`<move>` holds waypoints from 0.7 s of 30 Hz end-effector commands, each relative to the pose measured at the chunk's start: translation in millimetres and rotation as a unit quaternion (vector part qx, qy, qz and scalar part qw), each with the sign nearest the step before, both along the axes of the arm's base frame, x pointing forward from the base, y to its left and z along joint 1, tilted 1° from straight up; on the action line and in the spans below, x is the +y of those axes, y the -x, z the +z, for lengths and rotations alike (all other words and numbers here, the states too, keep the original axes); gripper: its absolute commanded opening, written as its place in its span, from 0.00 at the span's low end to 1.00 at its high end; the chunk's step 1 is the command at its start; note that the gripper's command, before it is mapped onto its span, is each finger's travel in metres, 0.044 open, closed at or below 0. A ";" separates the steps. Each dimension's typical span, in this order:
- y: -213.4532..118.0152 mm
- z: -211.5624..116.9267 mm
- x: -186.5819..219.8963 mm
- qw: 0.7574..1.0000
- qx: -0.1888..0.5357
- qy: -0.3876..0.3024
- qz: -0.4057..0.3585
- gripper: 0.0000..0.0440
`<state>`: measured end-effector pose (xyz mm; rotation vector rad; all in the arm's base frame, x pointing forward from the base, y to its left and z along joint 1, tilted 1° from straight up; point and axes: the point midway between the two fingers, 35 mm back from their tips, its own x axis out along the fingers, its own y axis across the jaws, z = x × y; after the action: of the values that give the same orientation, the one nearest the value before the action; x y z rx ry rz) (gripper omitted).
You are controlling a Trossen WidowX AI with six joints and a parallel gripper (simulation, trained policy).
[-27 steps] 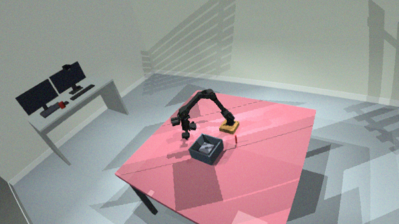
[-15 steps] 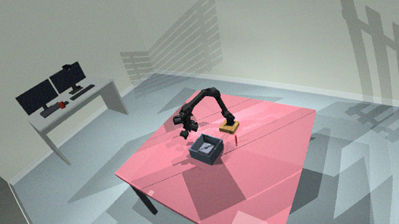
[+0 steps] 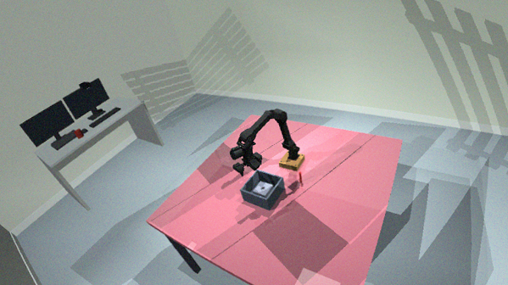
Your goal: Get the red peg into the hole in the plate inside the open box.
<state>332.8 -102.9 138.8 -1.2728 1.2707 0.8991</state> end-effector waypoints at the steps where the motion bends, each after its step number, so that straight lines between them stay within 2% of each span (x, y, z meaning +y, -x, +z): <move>1: 8.1 2.5 19.1 0.999 0.001 -0.010 -0.053 1.00; 11: 31.9 14.6 74.2 0.974 -0.007 -0.036 -0.223 1.00; 21: 63.8 20.5 117.5 0.921 -0.009 -0.046 -0.388 1.00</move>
<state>279.5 7.2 160.7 -0.6526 1.4928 0.4126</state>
